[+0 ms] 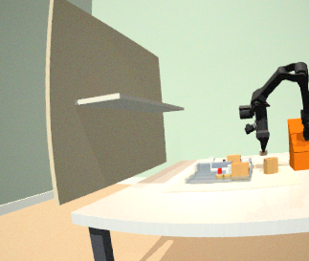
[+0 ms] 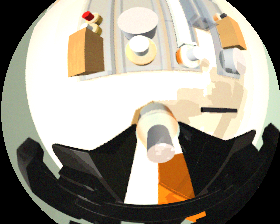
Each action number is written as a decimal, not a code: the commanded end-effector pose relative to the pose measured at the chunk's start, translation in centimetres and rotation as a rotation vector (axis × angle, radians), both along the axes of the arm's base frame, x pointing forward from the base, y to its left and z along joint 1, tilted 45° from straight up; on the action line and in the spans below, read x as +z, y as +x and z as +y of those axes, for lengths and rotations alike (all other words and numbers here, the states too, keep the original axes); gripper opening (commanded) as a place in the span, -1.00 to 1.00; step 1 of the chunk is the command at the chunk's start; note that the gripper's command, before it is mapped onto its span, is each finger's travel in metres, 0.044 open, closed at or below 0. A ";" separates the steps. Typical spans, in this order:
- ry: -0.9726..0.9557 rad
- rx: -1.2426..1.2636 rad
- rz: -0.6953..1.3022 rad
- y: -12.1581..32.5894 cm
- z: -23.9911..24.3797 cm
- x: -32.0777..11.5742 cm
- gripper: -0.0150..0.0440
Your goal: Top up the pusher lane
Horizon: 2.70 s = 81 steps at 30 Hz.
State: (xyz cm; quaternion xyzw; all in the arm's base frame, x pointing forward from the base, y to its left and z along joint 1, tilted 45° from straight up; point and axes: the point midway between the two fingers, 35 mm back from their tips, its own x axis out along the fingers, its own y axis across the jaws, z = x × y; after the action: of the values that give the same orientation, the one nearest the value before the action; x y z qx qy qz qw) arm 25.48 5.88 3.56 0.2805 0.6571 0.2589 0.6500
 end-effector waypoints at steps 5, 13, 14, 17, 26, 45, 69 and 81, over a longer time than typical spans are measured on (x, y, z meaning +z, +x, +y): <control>-0.004 0.001 -0.004 1.9 -1.3 -2.8 -0.49; -0.002 -0.002 -0.002 3.3 -2.4 -5.7 -0.49; -0.002 -0.002 -0.001 3.4 -2.6 -6.1 -0.49; -0.001 -0.003 0.000 3.6 -2.8 -6.7 -0.49; -0.001 -0.003 0.000 3.6 -1.6 -7.9 -0.49; 0.000 -0.003 -0.001 4.1 -1.0 -8.4 -0.49; 0.000 -0.003 -0.001 5.2 -1.0 -8.5 -0.49; 0.000 -0.003 -0.002 5.8 -1.0 -8.5 -0.49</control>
State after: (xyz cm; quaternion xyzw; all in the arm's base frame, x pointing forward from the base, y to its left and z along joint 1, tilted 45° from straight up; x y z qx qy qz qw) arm 29.95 4.97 -5.14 0.2845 0.6672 0.2557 0.6391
